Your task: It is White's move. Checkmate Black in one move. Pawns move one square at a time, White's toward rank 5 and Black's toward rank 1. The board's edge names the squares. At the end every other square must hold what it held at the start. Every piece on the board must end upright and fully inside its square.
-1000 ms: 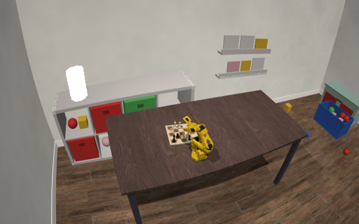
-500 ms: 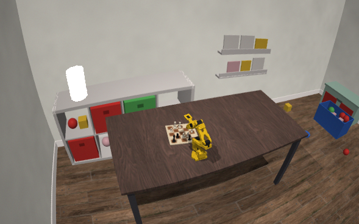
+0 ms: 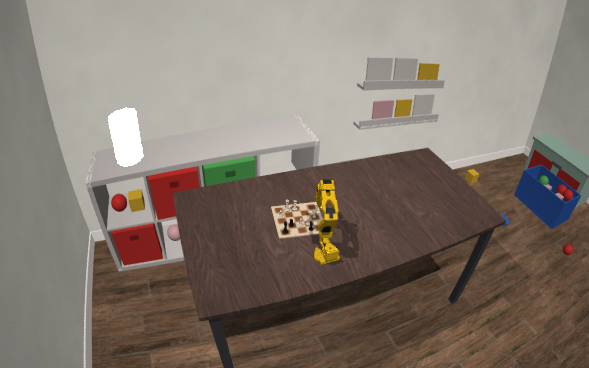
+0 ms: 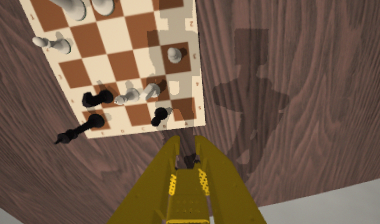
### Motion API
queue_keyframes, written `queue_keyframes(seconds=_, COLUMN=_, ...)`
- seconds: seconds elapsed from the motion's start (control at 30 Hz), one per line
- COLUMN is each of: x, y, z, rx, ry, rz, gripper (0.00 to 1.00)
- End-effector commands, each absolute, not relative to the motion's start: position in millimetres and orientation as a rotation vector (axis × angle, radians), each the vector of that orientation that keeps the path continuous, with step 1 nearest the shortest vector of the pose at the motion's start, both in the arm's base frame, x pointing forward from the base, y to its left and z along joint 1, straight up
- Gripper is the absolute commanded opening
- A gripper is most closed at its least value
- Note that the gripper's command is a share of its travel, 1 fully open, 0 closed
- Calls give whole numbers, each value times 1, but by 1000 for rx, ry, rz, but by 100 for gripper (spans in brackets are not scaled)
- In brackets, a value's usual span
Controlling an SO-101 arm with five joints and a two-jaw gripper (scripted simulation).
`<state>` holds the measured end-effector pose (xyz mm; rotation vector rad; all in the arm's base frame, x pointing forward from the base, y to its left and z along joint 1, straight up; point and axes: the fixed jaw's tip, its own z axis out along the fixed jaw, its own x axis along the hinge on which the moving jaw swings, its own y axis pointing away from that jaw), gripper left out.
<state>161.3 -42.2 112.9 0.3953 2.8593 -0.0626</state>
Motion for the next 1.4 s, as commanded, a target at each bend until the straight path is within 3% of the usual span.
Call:
queue_keyframes(seconds=0.0, x=164, y=-52, z=108, rx=461, ry=2954, rz=-46, gripper=2)
queue_keyframes(seconds=1.37, x=161, y=-62, z=99, rx=557, ry=3017, rz=-26, gripper=0)
